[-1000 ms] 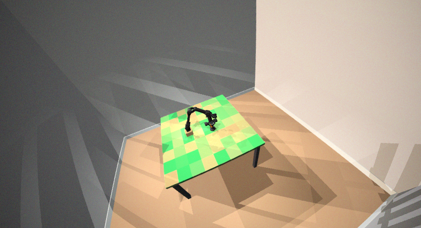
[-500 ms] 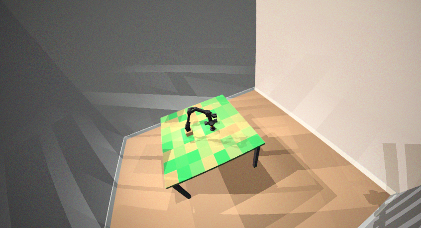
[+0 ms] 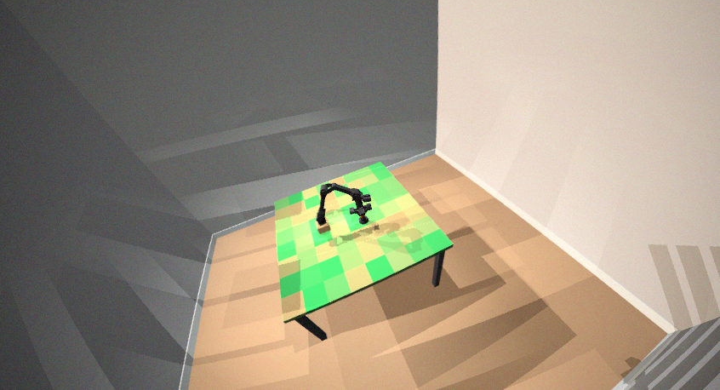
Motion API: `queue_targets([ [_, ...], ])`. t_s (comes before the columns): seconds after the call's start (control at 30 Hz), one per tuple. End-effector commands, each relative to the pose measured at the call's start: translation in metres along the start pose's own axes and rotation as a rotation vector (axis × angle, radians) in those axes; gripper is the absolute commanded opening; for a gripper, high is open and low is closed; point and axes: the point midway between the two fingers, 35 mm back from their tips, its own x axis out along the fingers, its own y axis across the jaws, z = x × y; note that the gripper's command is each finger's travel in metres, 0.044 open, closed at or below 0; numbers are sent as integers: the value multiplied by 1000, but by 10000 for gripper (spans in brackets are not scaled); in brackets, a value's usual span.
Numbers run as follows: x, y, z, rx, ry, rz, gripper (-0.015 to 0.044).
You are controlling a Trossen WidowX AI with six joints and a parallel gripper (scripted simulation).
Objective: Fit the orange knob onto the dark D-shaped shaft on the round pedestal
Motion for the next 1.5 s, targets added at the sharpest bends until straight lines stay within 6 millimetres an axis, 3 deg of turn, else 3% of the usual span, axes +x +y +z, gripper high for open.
queue_targets([
  [0.0,0,0,0,4,0,2,0],
  [0.43,-5,1,0,13,0,2,0],
  [0.67,-3,2,0,214,0,2,0],
  [1.47,0,0,0,214,0,2,0],
])
